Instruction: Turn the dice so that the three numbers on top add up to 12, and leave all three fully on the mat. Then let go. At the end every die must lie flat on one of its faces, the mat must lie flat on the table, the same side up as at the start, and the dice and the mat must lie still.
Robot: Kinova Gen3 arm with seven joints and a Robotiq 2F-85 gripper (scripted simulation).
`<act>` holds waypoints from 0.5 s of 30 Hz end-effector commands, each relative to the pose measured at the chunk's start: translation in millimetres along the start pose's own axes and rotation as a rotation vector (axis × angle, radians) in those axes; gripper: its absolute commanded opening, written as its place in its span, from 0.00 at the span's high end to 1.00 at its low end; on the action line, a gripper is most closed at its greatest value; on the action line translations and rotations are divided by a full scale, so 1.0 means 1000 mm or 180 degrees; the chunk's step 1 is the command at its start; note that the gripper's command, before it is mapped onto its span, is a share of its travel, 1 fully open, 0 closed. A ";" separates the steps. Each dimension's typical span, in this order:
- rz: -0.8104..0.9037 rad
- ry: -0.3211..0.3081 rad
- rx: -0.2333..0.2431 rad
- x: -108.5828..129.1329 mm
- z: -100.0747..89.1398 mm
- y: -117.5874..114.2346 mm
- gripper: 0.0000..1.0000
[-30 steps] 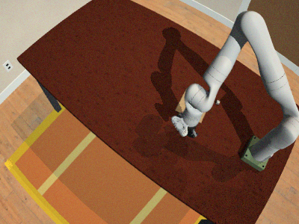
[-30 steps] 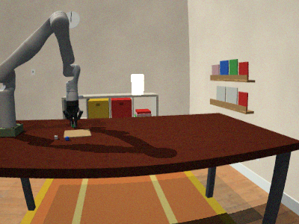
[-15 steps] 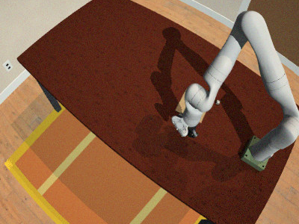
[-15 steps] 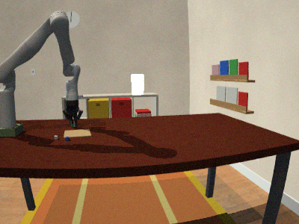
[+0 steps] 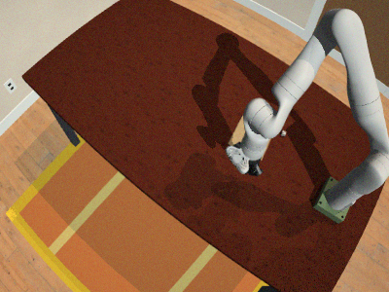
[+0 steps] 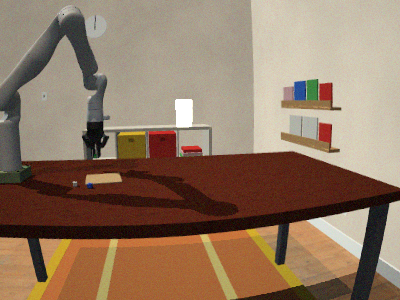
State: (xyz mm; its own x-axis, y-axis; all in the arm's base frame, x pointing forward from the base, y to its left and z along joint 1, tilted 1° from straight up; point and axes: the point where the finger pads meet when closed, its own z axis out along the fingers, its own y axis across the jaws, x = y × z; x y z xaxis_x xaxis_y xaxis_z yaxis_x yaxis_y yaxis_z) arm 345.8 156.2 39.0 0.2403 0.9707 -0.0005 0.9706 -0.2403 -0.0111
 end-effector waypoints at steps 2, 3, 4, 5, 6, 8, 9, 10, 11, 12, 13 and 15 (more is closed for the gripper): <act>0.0045 0.0021 -0.0085 -0.002 -0.028 0.010 0.89; 0.0045 0.0021 -0.0085 -0.002 -0.032 0.010 0.89; 0.0045 0.0021 -0.0085 -0.002 -0.036 0.010 0.89; 0.0045 0.0021 -0.0085 -0.002 -0.039 0.010 0.89; 0.0045 0.0021 -0.0085 -0.002 -0.041 0.010 0.89; 0.0045 0.0021 -0.0085 -0.002 -0.044 0.010 0.89; 0.0045 0.0021 -0.0085 -0.002 -0.044 0.010 0.89; 0.0045 0.0021 -0.0085 -0.002 -0.044 0.010 0.89; 0.0045 0.0021 -0.0085 -0.002 -0.045 0.010 0.89; 0.0045 0.0021 -0.0085 -0.002 -0.045 0.010 0.89; 0.0045 0.0021 -0.0085 -0.002 -0.045 0.010 0.89; 0.0045 0.0021 -0.0085 -0.002 -0.045 0.010 0.89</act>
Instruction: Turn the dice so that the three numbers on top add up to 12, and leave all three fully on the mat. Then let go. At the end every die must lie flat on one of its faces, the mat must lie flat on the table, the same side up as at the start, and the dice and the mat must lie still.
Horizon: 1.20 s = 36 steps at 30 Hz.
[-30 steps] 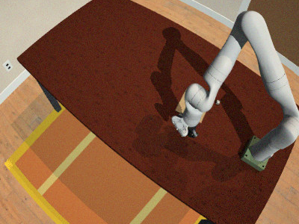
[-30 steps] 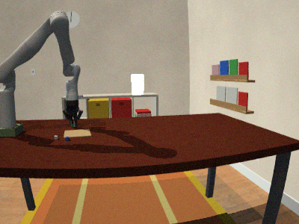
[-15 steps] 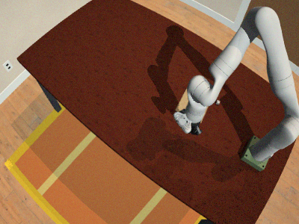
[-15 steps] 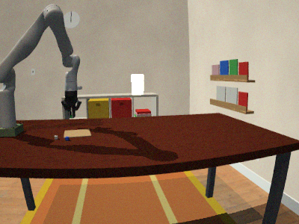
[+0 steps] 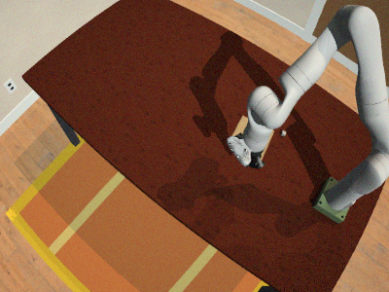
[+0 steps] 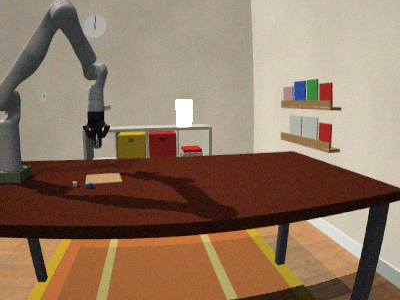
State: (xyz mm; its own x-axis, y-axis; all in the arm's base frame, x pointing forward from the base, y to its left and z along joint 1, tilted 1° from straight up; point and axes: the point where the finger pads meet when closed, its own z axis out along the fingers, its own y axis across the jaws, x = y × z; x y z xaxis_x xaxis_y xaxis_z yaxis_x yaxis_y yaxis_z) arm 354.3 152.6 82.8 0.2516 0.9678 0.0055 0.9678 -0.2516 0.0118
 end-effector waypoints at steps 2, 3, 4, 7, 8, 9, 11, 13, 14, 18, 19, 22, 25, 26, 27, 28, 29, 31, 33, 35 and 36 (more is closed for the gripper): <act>0.0008 0.0002 -0.0013 0.000 -0.001 0.001 0.89; 0.0008 0.0002 -0.0013 0.000 -0.001 0.001 0.89; 0.0008 0.0002 -0.0013 0.000 -0.001 0.001 0.89; 0.0001 0.0002 -0.0012 -0.002 -0.001 0.002 0.89; -0.0009 0.0002 -0.0012 -0.003 -0.001 0.003 0.89; -0.0023 0.0002 -0.0012 -0.005 -0.001 0.004 0.89; -0.0043 0.0002 -0.0011 -0.008 -0.002 0.005 0.89; -0.0068 0.0002 -0.0011 -0.012 -0.002 0.007 0.89; -0.0098 0.0001 -0.0010 -0.017 -0.002 0.009 0.89; -0.0269 0.0001 -0.0007 -0.044 -0.003 0.021 0.89; -0.0321 0.0001 -0.0007 -0.052 -0.003 0.024 0.89; -0.0483 0.0001 -0.0007 -0.078 -0.004 0.032 0.89; -0.0638 0.0001 -0.0008 -0.103 -0.004 0.037 0.89; -0.0683 0.0001 -0.0009 -0.110 -0.005 0.039 0.89; -0.0724 0.0001 -0.0010 -0.117 -0.005 0.040 0.89; -0.0724 0.0001 -0.0010 -0.117 -0.005 0.040 0.89; -0.0724 0.0001 -0.0010 -0.117 -0.005 0.040 0.89; -0.0791 0.0001 -0.0011 -0.127 -0.005 0.041 0.89; -0.0836 0.0001 -0.0012 -0.135 -0.006 0.042 0.89; -0.0859 0.0001 -0.0013 -0.138 -0.006 0.043 0.89; -0.0864 0.0001 -0.0013 -0.139 -0.006 0.043 0.89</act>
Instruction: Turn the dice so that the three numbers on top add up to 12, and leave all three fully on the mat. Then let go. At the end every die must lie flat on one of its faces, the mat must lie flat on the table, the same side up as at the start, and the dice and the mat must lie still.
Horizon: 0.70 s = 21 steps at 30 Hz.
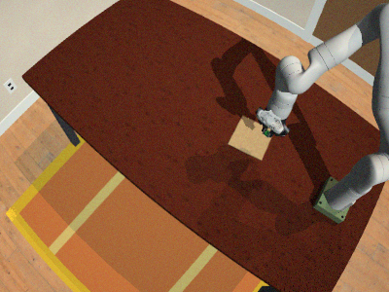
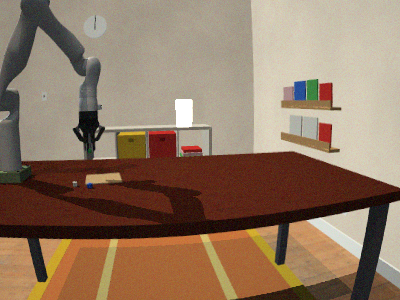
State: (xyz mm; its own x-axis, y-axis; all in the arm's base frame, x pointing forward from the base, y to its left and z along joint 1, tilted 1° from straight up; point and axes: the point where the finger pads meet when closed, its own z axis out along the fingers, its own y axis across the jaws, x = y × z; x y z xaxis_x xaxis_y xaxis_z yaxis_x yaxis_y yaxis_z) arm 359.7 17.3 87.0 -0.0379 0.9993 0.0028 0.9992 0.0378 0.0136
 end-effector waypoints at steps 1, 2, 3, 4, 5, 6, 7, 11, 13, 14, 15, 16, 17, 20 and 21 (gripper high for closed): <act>0.0064 -0.0004 -0.0011 -0.011 -0.001 0.000 0.89; 0.0063 -0.0004 -0.0011 -0.011 -0.001 0.000 0.89; 0.0063 -0.0004 -0.0011 -0.011 -0.001 0.000 0.89; 0.0063 -0.0004 -0.0011 -0.011 -0.001 0.000 0.89; 0.0063 -0.0004 -0.0011 -0.011 -0.001 0.000 0.89; 0.0063 -0.0004 -0.0011 -0.011 -0.001 0.000 0.89; 0.0063 -0.0004 -0.0011 -0.011 -0.001 0.000 0.89; 0.0063 -0.0004 -0.0011 -0.011 -0.001 0.000 0.89; 0.0063 -0.0004 -0.0011 -0.011 -0.001 0.000 0.89; 0.0063 -0.0004 -0.0011 -0.011 -0.001 0.000 0.89; 0.0063 -0.0004 -0.0011 -0.011 -0.001 0.000 0.89; 0.0063 -0.0004 -0.0011 -0.011 -0.001 0.000 0.89; 0.0063 -0.0004 -0.0011 -0.011 0.000 0.001 0.89; 0.0063 -0.0004 -0.0010 -0.011 0.004 0.001 0.89; 0.0063 -0.0004 -0.0010 -0.011 0.007 0.001 0.89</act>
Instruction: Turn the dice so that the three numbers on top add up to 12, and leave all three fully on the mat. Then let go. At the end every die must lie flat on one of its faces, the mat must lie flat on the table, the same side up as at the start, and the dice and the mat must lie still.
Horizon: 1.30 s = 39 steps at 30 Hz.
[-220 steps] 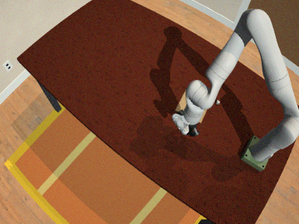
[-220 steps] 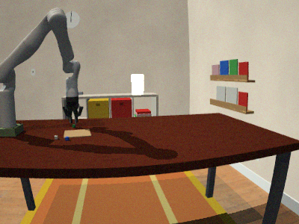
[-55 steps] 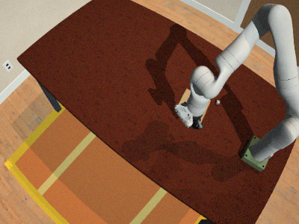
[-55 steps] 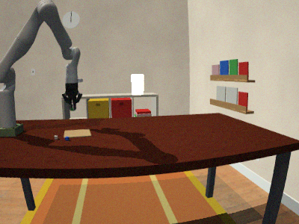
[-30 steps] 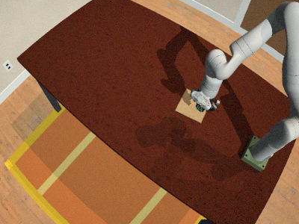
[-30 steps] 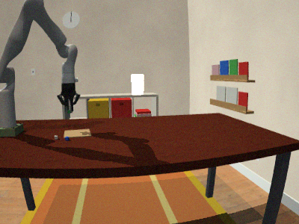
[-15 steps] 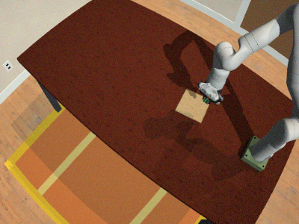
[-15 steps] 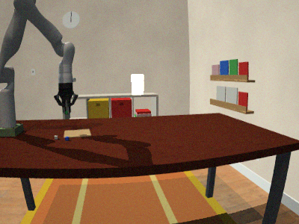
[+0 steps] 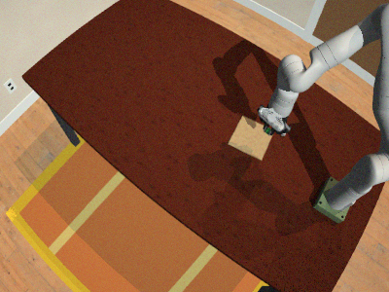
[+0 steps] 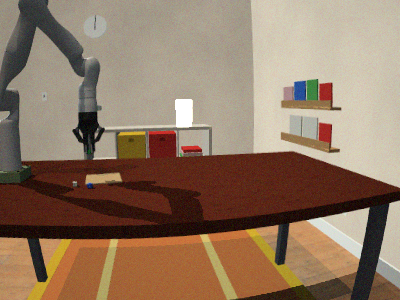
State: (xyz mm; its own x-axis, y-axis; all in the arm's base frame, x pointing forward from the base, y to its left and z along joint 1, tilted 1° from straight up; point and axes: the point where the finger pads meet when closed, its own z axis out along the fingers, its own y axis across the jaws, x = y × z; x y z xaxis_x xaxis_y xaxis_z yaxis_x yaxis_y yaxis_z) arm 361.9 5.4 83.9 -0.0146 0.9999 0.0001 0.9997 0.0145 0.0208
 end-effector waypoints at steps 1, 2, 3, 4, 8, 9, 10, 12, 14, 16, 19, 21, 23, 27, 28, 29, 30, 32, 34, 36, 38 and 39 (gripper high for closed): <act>-0.0011 0.0005 0.0013 0.001 0.007 -0.001 0.89; -0.0011 0.0005 0.0013 0.001 0.010 -0.001 0.89; -0.0011 0.0005 0.0013 0.001 0.014 -0.001 0.89; -0.0011 0.0005 0.0013 0.001 0.018 -0.001 0.89; -0.0011 0.0005 0.0013 0.001 0.026 -0.001 0.89; -0.0011 0.0005 0.0013 0.001 0.031 -0.001 0.89; -0.0011 0.0005 0.0013 0.001 0.036 -0.001 0.89; -0.0011 0.0005 0.0013 0.001 0.046 -0.001 0.89; -0.0011 0.0005 0.0013 0.001 0.056 -0.001 0.89; -0.0011 0.0005 0.0013 0.001 0.065 -0.001 0.89; -0.0011 0.0005 0.0013 0.001 0.076 -0.001 0.89; -0.0011 0.0005 0.0013 0.001 0.082 -0.001 0.89; -0.0011 0.0005 0.0013 0.001 0.082 -0.001 0.89; -0.0011 0.0005 0.0013 0.001 0.089 -0.001 0.89; -0.0011 0.0005 0.0013 0.001 0.090 -0.001 0.89; -0.0011 0.0005 0.0013 0.001 0.091 -0.001 0.89; -0.0011 0.0005 0.0013 0.001 0.091 -0.001 0.89; -0.0011 0.0005 0.0013 0.001 0.091 -0.001 0.89; -0.0011 0.0005 0.0013 0.001 0.091 -0.001 0.89; -0.0011 0.0005 0.0013 0.001 0.091 -0.001 0.89; -0.0011 0.0005 0.0013 0.001 0.091 -0.001 0.89; -0.0011 0.0005 0.0013 0.001 0.091 -0.001 0.89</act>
State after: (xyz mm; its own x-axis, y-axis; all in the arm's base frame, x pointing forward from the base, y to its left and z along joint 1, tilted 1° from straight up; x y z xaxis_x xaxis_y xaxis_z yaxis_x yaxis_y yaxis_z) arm 362.1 6.6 -7.8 -0.0175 0.9998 0.0018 0.9997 0.0174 0.0159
